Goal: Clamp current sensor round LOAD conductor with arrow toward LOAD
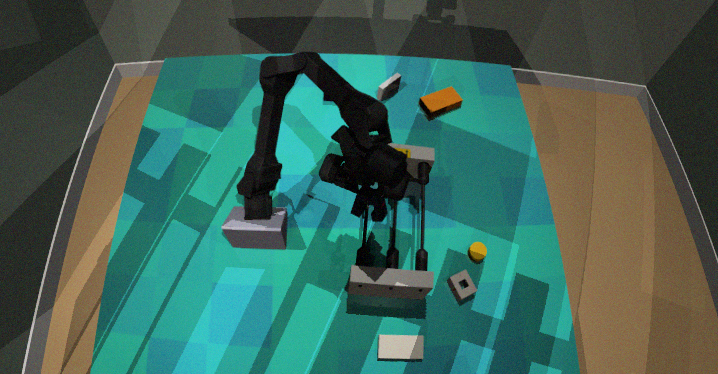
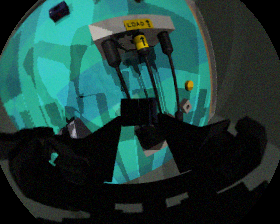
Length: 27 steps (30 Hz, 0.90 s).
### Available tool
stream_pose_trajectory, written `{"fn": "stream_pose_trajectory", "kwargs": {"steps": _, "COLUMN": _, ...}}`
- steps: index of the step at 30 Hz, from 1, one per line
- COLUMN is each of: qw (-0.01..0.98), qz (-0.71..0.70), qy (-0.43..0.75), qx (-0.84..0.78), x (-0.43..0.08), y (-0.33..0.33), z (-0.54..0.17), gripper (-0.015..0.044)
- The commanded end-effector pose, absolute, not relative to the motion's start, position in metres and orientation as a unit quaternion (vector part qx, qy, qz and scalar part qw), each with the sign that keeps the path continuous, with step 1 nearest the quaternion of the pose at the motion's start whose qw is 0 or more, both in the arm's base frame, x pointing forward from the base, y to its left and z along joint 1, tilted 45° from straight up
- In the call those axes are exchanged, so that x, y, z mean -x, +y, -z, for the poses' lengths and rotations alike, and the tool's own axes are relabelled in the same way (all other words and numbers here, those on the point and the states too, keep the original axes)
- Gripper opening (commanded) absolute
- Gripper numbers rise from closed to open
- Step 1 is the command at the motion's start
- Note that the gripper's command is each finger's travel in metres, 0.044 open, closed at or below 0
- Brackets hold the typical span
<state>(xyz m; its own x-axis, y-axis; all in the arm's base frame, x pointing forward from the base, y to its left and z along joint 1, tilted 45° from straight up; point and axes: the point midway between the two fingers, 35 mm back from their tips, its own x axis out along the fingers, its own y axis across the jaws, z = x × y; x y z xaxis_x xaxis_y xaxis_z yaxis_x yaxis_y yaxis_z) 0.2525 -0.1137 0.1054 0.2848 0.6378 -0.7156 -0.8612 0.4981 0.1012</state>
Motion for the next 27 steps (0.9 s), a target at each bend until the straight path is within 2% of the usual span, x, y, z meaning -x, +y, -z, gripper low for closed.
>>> {"fn": "stream_pose_trajectory", "kwargs": {"steps": 1, "qw": 0.780, "qz": -0.493, "qy": 0.314, "qx": 0.223, "x": -0.283, "y": -0.119, "z": -0.104, "gripper": 0.0000}}
{"fn": "stream_pose_trajectory", "kwargs": {"steps": 5, "qw": 0.772, "qz": -0.504, "qy": 0.282, "qx": 0.266, "x": -0.302, "y": -0.119, "z": -0.103, "gripper": 0.0000}}
{"fn": "stream_pose_trajectory", "kwargs": {"steps": 27, "qw": 0.772, "qz": -0.503, "qy": 0.283, "qx": 0.266, "x": -0.313, "y": -0.101, "z": -0.082, "gripper": 0.0000}}
